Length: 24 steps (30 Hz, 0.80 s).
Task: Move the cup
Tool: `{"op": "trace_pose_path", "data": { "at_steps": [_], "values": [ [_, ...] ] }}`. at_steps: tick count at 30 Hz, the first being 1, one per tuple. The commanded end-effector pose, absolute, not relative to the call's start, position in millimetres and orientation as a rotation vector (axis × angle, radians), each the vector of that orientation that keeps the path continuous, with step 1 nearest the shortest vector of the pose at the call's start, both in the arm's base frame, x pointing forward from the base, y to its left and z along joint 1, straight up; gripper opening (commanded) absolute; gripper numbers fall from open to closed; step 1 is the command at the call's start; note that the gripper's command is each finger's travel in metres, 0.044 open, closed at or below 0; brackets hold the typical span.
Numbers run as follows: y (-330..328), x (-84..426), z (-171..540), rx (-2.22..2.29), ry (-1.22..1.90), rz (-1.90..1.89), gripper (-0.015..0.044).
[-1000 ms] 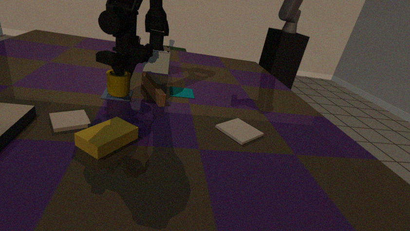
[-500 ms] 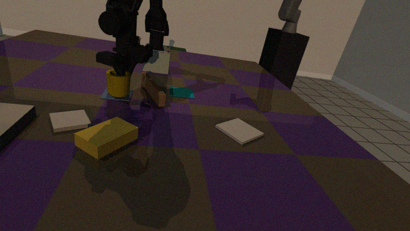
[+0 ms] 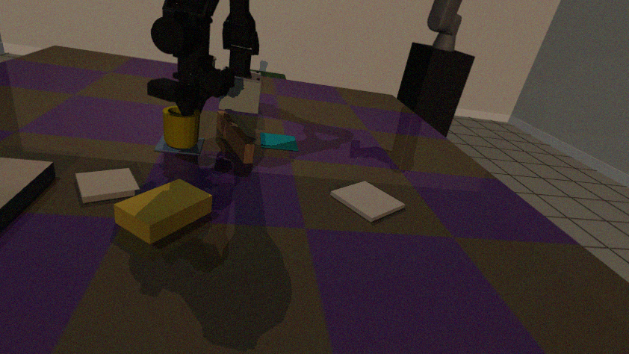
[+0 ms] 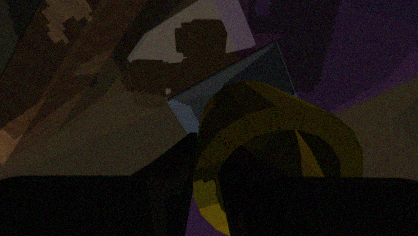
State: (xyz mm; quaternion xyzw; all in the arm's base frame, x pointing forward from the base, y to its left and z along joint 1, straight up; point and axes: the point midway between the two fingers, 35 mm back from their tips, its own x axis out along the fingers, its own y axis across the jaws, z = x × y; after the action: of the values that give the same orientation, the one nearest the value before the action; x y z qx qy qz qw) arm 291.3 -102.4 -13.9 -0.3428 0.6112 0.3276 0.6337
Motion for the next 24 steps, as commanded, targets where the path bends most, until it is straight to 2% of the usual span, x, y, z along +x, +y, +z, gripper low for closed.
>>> {"op": "trace_pose_path", "data": {
  "at_steps": [1,15,24],
  "values": [
    [-103,292,-9,-0.784,1.397,0.749,0.0000],
    [-101,289,50,-0.788,1.402,0.754,0.0000],
    [-100,288,49,-0.784,1.401,0.757,0.0000]
  ]
}}
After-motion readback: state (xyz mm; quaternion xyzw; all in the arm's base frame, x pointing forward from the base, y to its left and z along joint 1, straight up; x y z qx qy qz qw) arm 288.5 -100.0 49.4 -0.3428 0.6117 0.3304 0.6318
